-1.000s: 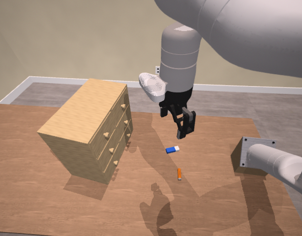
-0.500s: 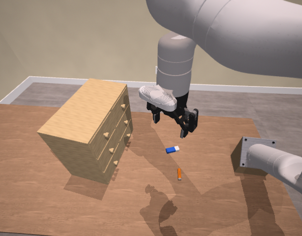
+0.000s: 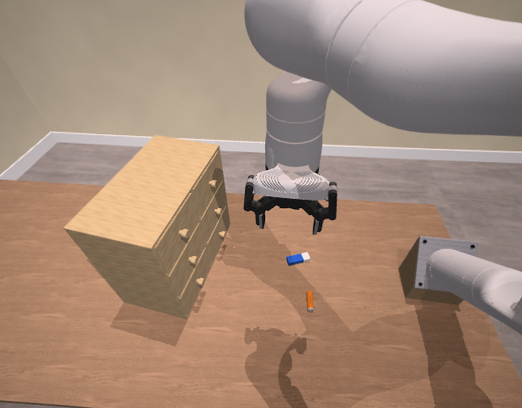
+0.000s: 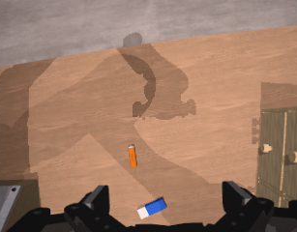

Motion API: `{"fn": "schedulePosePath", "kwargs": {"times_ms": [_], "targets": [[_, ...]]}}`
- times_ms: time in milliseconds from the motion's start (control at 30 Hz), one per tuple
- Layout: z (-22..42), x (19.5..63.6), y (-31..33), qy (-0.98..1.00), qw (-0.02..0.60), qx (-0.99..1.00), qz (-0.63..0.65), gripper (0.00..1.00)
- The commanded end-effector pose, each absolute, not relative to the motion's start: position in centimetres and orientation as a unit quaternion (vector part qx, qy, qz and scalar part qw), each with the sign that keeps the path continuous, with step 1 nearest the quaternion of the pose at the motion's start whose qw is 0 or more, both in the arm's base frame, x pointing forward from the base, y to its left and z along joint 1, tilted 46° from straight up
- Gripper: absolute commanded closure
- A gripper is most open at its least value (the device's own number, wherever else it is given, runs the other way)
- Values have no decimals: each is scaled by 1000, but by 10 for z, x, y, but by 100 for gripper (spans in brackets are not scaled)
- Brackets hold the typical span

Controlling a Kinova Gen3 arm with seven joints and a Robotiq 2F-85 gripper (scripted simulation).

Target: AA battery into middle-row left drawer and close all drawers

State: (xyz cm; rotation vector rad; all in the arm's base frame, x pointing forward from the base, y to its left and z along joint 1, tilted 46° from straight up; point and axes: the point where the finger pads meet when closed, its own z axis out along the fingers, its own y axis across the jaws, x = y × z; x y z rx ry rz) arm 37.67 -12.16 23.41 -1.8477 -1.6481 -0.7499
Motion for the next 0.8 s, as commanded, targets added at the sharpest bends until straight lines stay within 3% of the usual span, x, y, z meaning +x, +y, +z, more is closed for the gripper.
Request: {"fn": "schedulePosePath", "kwargs": {"times_ms": [0,767], "targets": [[229,376,-123,-652,253,-652,-293,0],[213,389,-103,-849,122,-361,-367,0]]}}
